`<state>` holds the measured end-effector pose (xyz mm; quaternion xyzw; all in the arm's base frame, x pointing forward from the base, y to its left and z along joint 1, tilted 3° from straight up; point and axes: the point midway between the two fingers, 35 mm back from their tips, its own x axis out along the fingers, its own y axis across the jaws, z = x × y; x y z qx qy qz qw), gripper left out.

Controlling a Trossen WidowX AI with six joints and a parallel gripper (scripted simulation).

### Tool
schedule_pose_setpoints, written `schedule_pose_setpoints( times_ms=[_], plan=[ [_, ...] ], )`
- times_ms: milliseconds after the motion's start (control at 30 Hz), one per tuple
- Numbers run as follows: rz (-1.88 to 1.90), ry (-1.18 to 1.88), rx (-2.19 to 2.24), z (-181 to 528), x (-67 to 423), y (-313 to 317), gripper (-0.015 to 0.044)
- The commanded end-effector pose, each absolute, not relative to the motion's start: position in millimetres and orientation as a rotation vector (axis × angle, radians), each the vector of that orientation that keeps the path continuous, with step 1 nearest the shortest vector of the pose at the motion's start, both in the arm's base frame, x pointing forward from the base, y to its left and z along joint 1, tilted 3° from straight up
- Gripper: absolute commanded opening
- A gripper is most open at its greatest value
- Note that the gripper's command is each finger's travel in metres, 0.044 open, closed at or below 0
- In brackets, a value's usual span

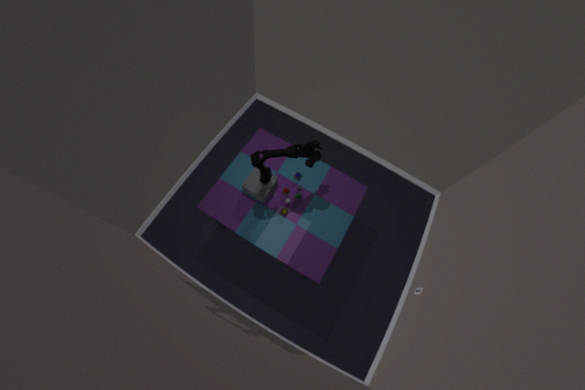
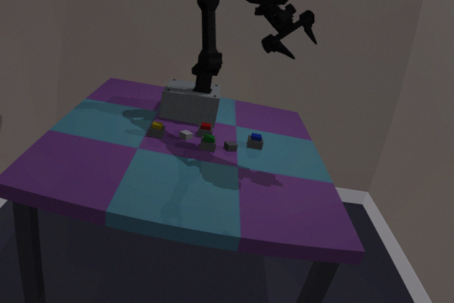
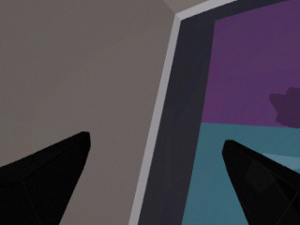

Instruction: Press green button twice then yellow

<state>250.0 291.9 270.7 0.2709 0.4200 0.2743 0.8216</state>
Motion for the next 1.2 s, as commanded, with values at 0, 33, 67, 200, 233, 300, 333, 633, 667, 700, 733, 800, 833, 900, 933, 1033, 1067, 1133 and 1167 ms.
schedule_pose_setpoints(
  times_ms=[0,33,67,200,233,300,333,633,667,700,733,800,833,900,933,1033,1067,1133,1167],
  plan=[
    [0.408,0.983,0.401,211.2,281.4,253.7,0.0400],
    [0.368,1.010,0.359,197.3,287.0,242.5,0.0400],
    [0.330,1.040,0.317,183.6,291.8,230.7,0.0400],
    [0.189,1.187,0.152,131.0,301.8,177.9,0.0400],
    [0.158,1.231,0.112,118.5,301.8,163.6,0.0400],
    [0.101,1.329,0.034,94.8,298.3,133.8,0.0400],
    [0.077,1.384,-0.003,83.6,294.9,118.6,0.0400],
    [0.026,1.548,-0.093,56.6,279.5,77.6,0.0400],
    [0.026,1.548,-0.093,56.6,279.5,77.6,0.0400],
    [0.026,1.548,-0.093,56.6,279.5,77.6,0.0400],
    [0.026,1.548,-0.093,53.1,279.9,77.6,0.0374],
    [0.026,1.548,-0.093,25.2,281.9,76.8,0.0321],
    [0.026,1.548,-0.094,8.2,281.6,75.9,0.0295],
    [0.026,1.548,-0.094,-5.2,280.6,74.9,0.0242],
    [0.026,1.548,-0.094,-5.2,280.6,74.9,0.0216],
    [0.026,1.548,-0.094,-5.2,280.6,74.9,0.0138],
    [0.026,1.548,-0.094,-5.2,280.6,74.9,0.0111],
    [0.026,1.548,-0.094,-5.2,280.6,74.9,0.0059],
    [0.026,1.548,-0.094,-5.2,280.6,74.9,0.0032]
  ],
)
